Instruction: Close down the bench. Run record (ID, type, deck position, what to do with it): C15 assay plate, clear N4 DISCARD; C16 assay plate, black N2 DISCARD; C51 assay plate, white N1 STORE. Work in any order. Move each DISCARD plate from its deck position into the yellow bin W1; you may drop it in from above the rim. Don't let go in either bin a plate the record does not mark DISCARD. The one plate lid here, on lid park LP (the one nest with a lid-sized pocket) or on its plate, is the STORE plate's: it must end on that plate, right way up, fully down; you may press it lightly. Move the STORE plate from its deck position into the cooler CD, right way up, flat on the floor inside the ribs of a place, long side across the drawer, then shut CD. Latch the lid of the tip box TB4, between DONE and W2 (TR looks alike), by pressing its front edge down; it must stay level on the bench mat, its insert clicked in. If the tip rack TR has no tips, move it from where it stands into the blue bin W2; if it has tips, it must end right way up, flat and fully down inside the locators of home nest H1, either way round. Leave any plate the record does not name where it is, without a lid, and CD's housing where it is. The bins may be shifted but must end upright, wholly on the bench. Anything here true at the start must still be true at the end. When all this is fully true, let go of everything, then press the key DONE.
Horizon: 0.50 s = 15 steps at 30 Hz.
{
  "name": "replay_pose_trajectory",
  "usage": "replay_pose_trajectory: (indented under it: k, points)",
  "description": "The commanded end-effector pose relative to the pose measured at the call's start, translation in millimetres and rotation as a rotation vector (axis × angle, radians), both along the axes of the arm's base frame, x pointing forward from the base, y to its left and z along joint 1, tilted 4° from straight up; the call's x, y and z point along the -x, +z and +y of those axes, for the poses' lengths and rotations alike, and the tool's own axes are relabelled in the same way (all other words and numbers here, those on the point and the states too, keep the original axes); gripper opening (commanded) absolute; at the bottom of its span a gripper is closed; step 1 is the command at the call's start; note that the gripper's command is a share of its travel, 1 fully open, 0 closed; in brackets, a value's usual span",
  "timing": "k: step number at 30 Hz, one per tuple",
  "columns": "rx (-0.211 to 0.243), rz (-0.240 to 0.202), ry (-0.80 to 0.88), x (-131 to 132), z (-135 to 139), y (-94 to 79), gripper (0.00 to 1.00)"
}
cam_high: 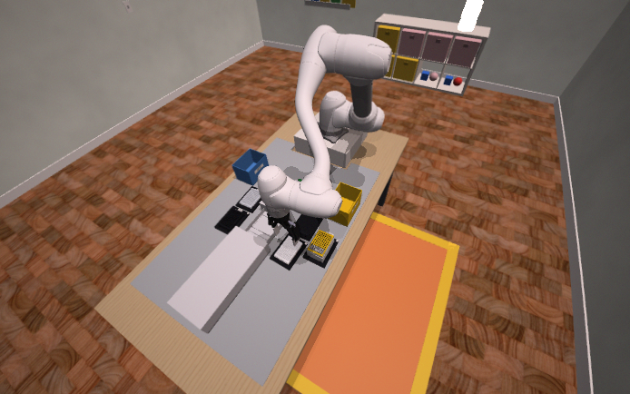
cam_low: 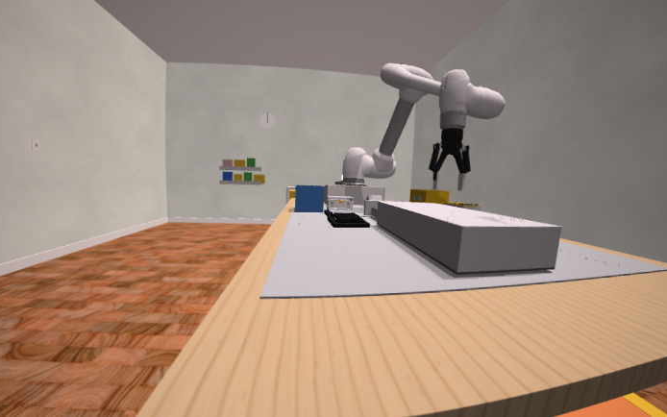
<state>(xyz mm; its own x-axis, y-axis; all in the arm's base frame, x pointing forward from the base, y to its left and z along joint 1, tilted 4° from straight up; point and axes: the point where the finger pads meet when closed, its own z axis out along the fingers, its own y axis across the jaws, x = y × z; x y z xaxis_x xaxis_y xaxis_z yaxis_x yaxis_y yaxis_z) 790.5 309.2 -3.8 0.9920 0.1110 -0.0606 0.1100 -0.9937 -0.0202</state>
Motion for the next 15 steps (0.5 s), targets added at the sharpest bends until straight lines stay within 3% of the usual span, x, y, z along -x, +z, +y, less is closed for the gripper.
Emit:
replay_pose_trajectory:
  k: [1, 15]
  points:
    - [0.001, -0.003, -0.001, -1.8, -0.2, 7.8, 0.66]
    - [0.001, -0.003, -0.001, -2.1, -0.2, 12.8, 0.66]
